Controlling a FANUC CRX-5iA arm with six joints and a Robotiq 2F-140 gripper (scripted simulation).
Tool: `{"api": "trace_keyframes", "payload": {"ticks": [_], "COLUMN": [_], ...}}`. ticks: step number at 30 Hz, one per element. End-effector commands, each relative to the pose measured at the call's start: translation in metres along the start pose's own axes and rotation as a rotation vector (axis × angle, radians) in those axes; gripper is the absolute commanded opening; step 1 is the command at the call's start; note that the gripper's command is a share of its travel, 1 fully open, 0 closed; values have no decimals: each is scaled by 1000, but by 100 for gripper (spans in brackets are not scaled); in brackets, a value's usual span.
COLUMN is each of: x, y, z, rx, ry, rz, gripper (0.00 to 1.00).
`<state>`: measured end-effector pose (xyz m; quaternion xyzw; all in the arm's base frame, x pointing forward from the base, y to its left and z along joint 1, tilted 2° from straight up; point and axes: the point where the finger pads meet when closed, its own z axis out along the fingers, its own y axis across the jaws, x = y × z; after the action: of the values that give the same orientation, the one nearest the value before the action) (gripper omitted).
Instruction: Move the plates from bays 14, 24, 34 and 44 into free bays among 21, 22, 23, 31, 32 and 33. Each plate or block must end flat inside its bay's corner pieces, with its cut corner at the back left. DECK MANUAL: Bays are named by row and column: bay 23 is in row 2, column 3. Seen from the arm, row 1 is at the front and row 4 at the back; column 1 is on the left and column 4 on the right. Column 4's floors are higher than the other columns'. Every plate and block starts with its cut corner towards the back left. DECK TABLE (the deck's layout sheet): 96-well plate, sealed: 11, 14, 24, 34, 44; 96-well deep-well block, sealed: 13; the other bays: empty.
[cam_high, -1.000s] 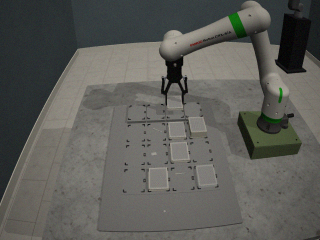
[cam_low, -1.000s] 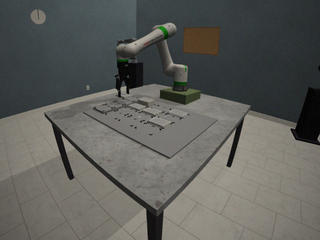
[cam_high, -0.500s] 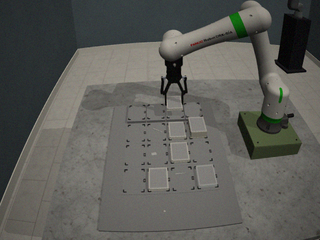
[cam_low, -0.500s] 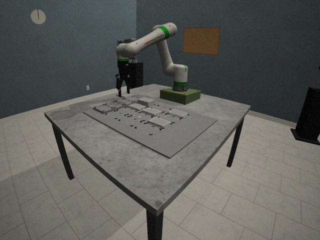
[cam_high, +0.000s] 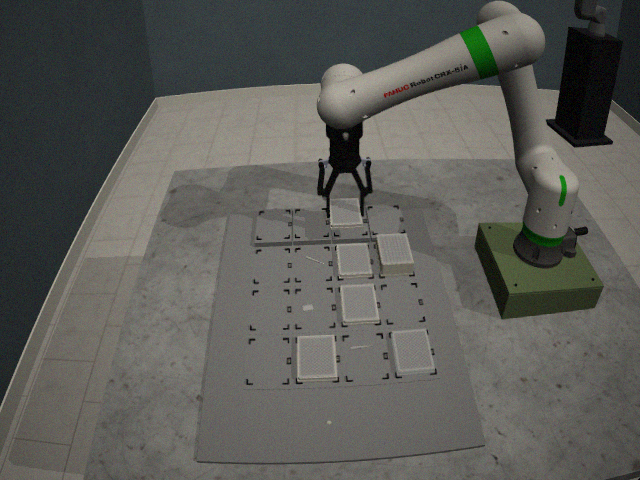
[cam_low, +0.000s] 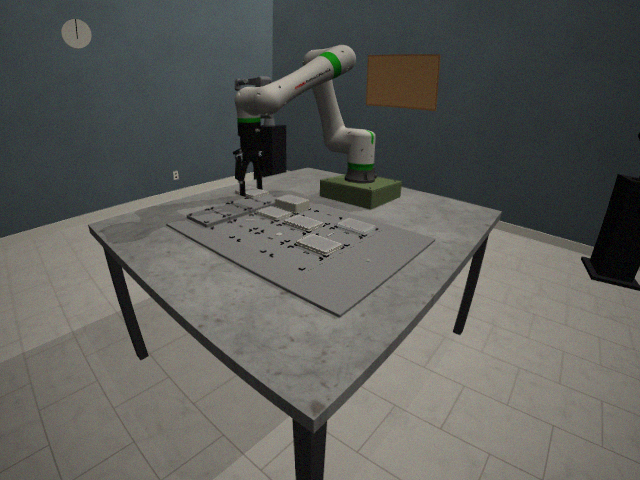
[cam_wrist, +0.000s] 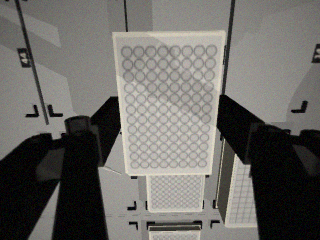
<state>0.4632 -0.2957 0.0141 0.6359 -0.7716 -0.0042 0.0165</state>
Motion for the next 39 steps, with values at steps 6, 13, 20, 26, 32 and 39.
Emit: {"api": "trace_keyframes", "payload": {"ticks": [6, 13, 20, 26, 32, 39], "x": [-17, -34, -52, -62, -78, -93], "y": [-6, -12, -18, -21, -26, -31], "z": [-1, -1, -1, -1, -1, -1], "rx": [2, 2, 2, 2, 2, 2], "ry": [1, 1, 1, 1, 1, 1], "rz": [0, 0, 0, 0, 0, 0], "gripper": [10, 10, 10, 10, 10, 10]}}
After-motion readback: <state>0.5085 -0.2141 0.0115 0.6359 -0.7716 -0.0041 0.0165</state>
